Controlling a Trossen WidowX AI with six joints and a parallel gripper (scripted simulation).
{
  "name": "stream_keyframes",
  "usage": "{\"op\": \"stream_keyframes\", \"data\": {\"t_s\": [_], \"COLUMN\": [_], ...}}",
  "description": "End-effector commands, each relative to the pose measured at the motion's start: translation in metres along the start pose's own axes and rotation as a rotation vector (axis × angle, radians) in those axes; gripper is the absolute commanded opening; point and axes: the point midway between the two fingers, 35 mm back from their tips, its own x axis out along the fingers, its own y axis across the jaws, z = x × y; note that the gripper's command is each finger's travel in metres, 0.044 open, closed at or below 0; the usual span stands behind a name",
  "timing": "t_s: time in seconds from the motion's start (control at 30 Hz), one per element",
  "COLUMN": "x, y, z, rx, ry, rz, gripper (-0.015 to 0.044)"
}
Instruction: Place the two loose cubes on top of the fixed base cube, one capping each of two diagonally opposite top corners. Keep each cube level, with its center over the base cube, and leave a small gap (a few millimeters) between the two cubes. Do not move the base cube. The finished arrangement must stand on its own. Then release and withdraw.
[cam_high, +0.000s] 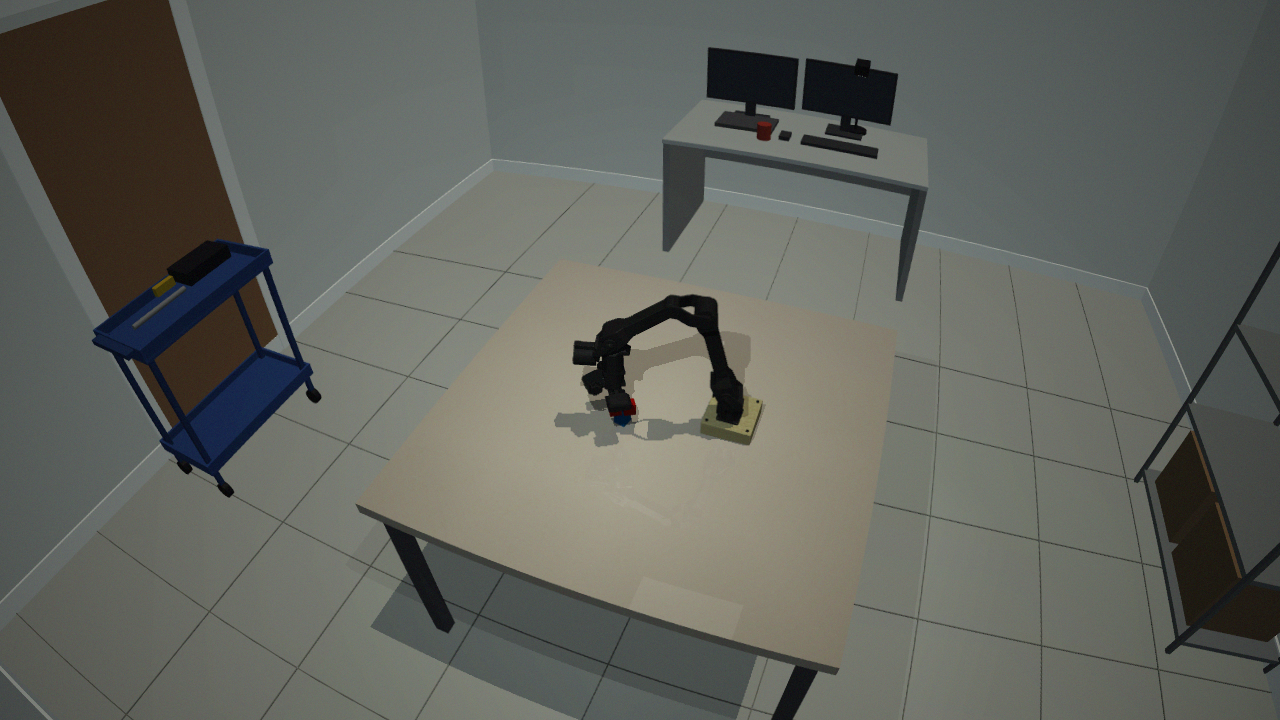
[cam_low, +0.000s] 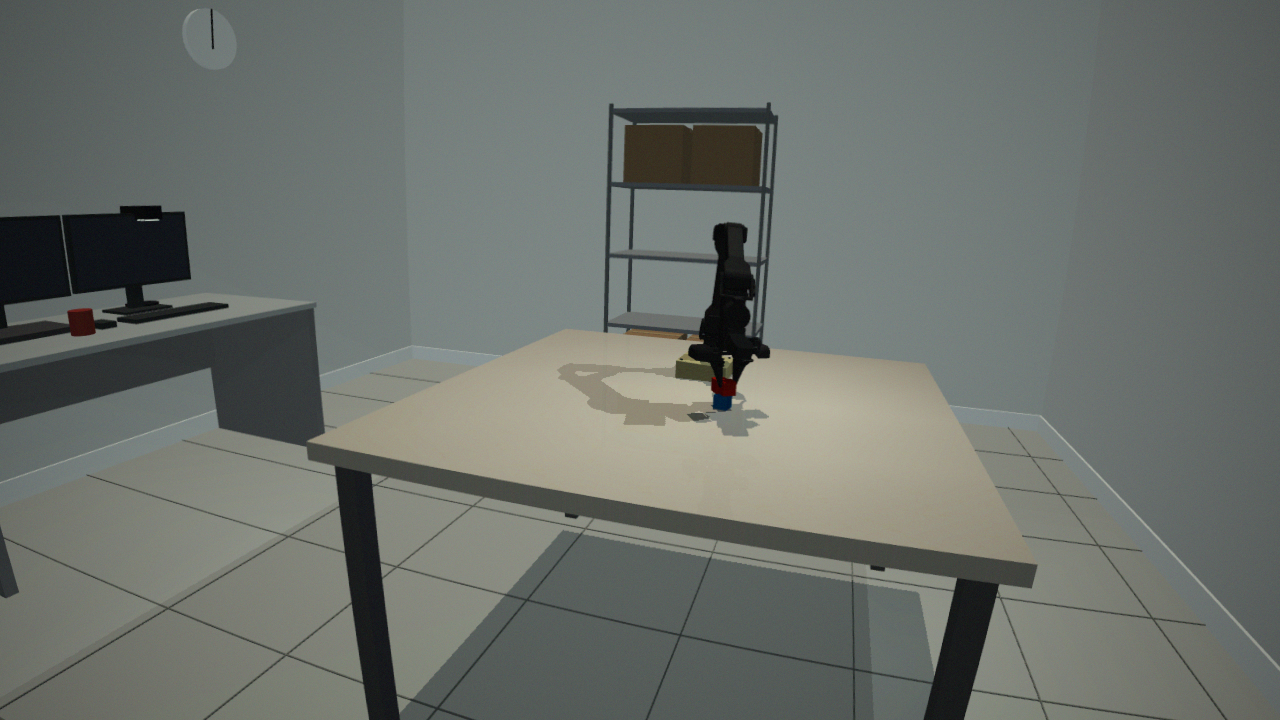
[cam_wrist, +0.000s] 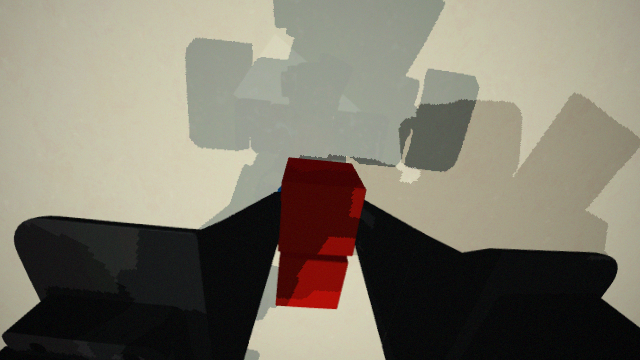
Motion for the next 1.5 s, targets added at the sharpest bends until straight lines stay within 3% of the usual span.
{"op": "stream_keyframes", "data": {"t_s": [0.0,0.93,1.07,1.47], "x": [0.003,0.004,0.004,-0.009], "y": [0.0,0.0,0.0,0.0], "z": [-0.001,-0.001,-0.001,-0.001], "rx": [0.003,0.005,0.005,0.0], "ry": [0.008,0.008,0.008,0.005], "rz": [-0.001,-0.001,-0.001,0.001], "gripper": [0.0105,0.0105,0.0205,0.0205]}}
